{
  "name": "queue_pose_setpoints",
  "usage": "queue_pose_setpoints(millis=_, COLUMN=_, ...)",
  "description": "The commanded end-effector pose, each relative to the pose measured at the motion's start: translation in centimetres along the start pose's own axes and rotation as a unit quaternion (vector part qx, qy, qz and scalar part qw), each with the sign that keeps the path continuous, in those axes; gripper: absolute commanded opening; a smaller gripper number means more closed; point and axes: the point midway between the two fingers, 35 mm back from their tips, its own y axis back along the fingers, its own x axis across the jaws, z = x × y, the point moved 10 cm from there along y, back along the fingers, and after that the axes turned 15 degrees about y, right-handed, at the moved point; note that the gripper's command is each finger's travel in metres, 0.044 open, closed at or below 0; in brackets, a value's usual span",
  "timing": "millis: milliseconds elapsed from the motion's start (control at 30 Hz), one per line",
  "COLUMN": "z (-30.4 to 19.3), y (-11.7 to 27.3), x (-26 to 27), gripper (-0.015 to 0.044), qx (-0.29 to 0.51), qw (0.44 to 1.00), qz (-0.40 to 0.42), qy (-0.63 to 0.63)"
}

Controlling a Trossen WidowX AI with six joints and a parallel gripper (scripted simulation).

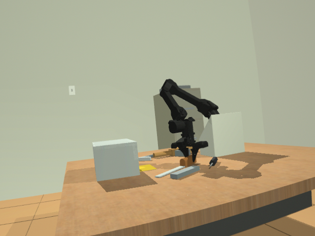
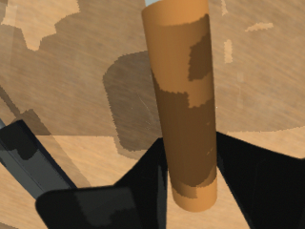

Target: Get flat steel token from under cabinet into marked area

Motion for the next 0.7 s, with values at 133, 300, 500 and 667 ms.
queue_pose_setpoints(millis=133, z=-0.6, y=0.1, x=-1.0, gripper=0.0, qx=-0.001, qw=1.0, qz=-0.003, qy=0.0)
queue_pose_setpoints(millis=300, z=-0.9, y=0.1, x=-1.6, gripper=0.0, qx=-0.001, qw=1.0, qz=-0.003, qy=0.0)
queue_pose_setpoints(millis=500, z=-1.3, y=0.1, x=-2.2, gripper=0.0, qx=0.0, qw=1.0, qz=-0.003, qy=0.0)
queue_pose_setpoints(millis=667, z=-1.7, y=0.1, x=-2.7, gripper=0.0, qx=0.0, qw=1.0, qz=-0.003, qy=0.0)
